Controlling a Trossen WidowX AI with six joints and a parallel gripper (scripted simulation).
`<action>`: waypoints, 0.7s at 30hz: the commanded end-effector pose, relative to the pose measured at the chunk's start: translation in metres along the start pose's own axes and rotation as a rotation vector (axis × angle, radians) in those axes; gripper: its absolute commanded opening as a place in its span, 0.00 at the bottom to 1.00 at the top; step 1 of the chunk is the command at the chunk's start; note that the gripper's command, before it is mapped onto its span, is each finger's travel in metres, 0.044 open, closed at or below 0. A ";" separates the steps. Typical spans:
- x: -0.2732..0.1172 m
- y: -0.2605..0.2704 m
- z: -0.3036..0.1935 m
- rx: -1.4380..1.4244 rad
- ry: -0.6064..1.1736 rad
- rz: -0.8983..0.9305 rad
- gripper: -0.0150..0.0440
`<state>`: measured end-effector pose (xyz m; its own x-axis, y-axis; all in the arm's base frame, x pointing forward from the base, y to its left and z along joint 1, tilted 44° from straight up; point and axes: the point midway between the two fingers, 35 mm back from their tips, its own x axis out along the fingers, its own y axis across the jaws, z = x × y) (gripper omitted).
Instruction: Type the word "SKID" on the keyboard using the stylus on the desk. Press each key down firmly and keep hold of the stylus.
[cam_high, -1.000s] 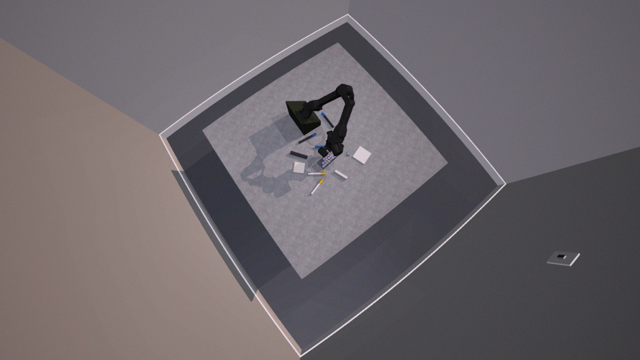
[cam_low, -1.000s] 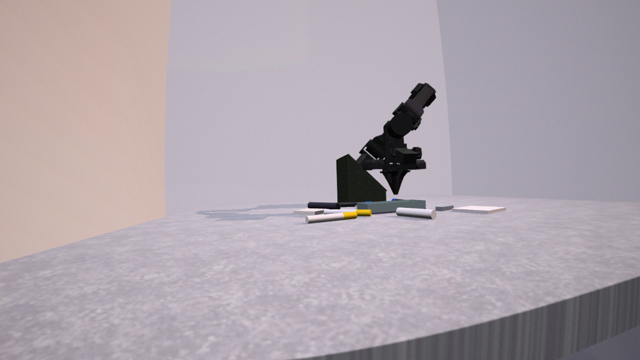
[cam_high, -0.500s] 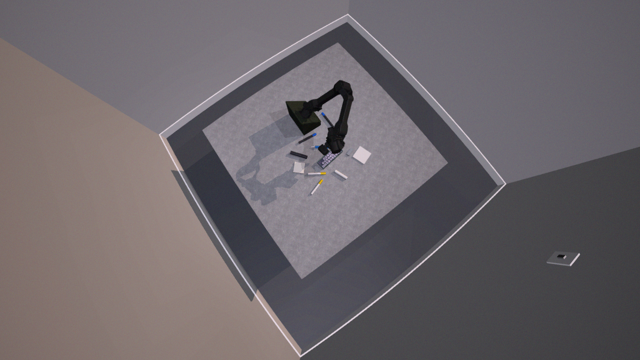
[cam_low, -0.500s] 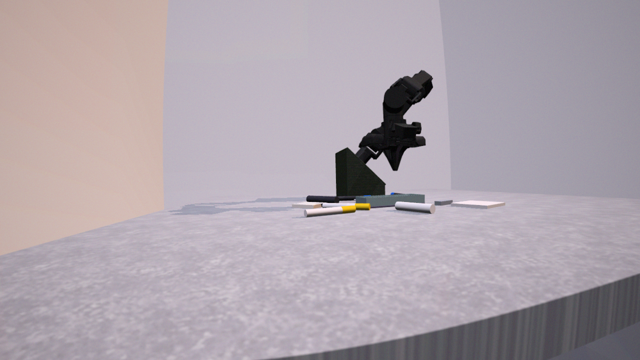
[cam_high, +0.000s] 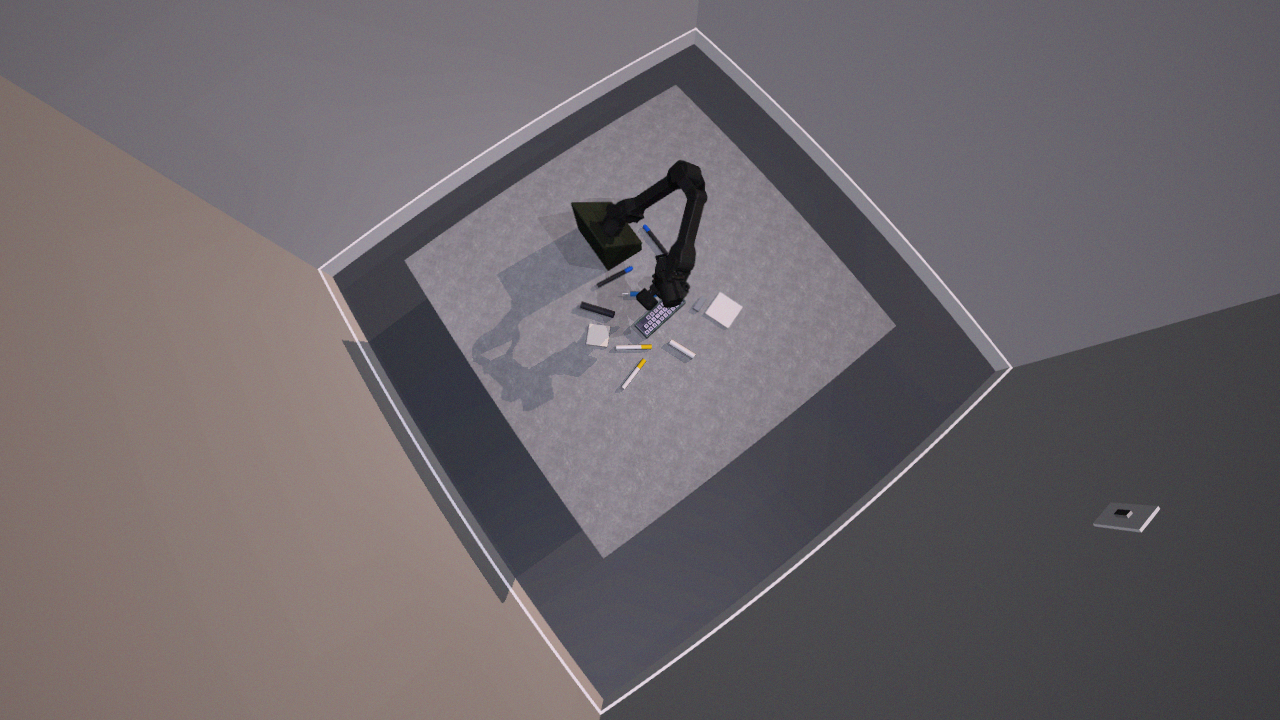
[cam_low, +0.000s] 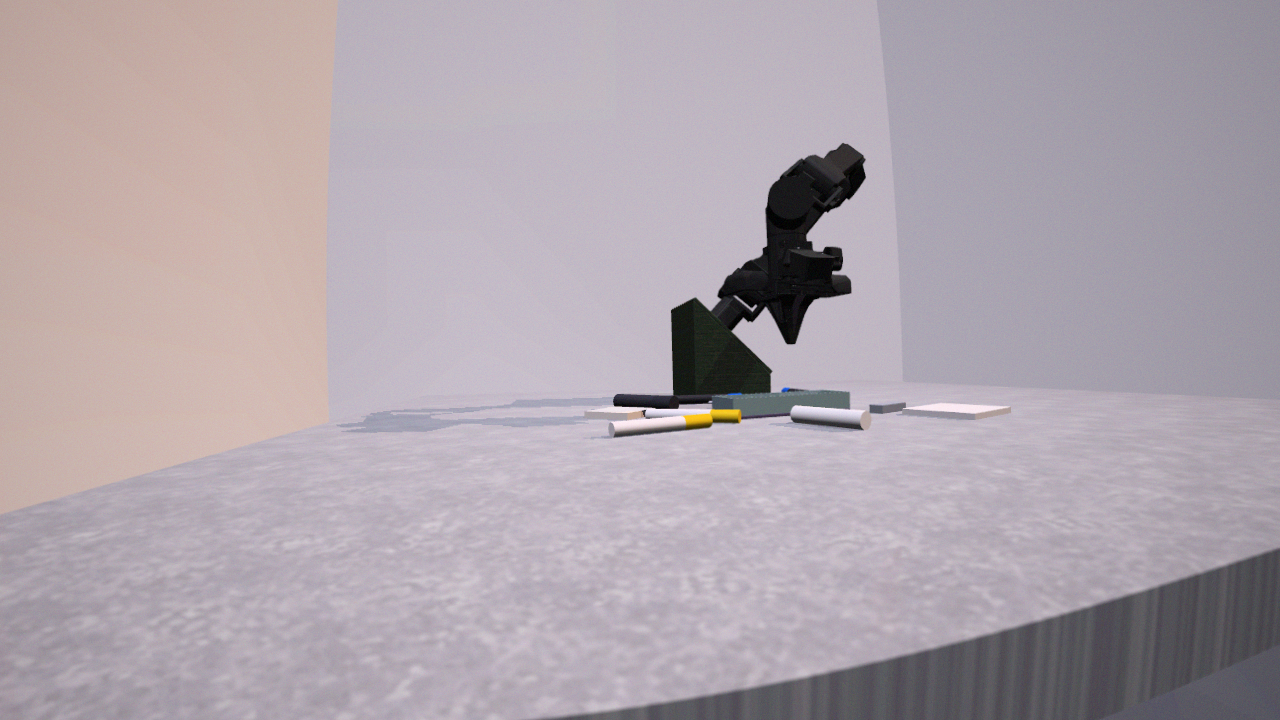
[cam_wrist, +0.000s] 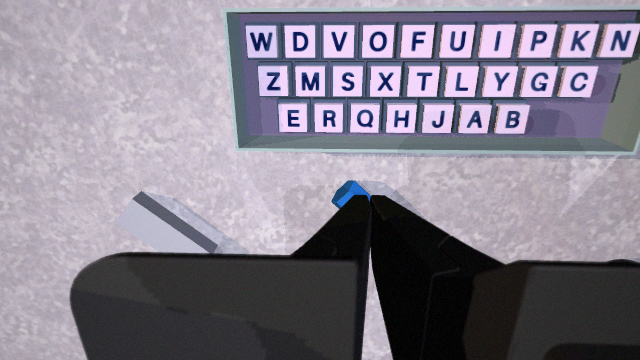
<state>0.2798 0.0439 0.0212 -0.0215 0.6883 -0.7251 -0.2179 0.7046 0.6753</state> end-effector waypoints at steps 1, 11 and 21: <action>0.000 0.000 0.000 0.000 0.000 0.000 0.25; 0.012 -0.006 -0.015 0.523 0.067 -0.096 0.51; 0.027 -0.016 -0.043 1.454 0.037 -0.356 0.51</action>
<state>0.2613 0.0466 0.0028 -0.1200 0.5845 -0.8025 0.5009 0.7335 0.4594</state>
